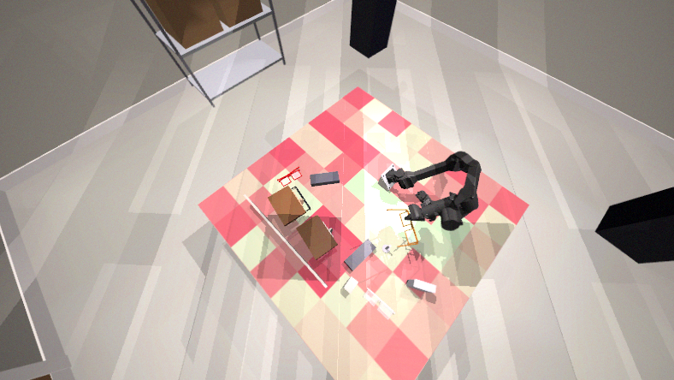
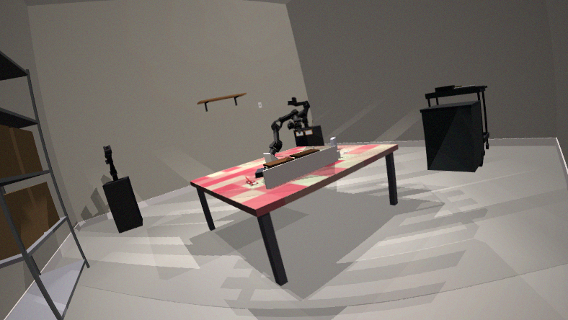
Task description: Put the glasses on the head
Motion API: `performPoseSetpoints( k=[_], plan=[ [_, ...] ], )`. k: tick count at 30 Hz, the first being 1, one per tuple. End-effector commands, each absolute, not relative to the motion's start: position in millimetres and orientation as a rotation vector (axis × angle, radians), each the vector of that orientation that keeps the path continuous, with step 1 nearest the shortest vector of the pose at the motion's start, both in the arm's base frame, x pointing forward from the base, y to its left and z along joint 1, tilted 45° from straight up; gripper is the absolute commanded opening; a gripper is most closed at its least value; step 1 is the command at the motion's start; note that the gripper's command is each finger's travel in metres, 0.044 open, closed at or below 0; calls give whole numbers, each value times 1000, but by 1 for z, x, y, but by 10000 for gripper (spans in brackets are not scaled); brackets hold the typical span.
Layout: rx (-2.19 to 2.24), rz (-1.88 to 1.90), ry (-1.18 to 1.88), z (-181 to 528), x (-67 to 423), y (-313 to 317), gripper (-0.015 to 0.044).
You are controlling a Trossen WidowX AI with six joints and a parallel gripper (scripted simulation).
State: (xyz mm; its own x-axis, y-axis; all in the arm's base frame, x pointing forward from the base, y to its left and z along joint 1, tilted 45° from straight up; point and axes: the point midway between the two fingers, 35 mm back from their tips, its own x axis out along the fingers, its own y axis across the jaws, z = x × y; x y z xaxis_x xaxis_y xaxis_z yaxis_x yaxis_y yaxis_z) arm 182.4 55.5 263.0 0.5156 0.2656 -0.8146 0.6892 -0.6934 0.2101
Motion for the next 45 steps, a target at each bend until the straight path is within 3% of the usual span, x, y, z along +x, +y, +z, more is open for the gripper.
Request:
performPoseSetpoints(
  k=[1, 45],
  plan=[
    [2180, -1109, 814, 255, 192, 54, 0],
    [1729, -1136, 1519, 111, 273, -21, 0]
  ],
)
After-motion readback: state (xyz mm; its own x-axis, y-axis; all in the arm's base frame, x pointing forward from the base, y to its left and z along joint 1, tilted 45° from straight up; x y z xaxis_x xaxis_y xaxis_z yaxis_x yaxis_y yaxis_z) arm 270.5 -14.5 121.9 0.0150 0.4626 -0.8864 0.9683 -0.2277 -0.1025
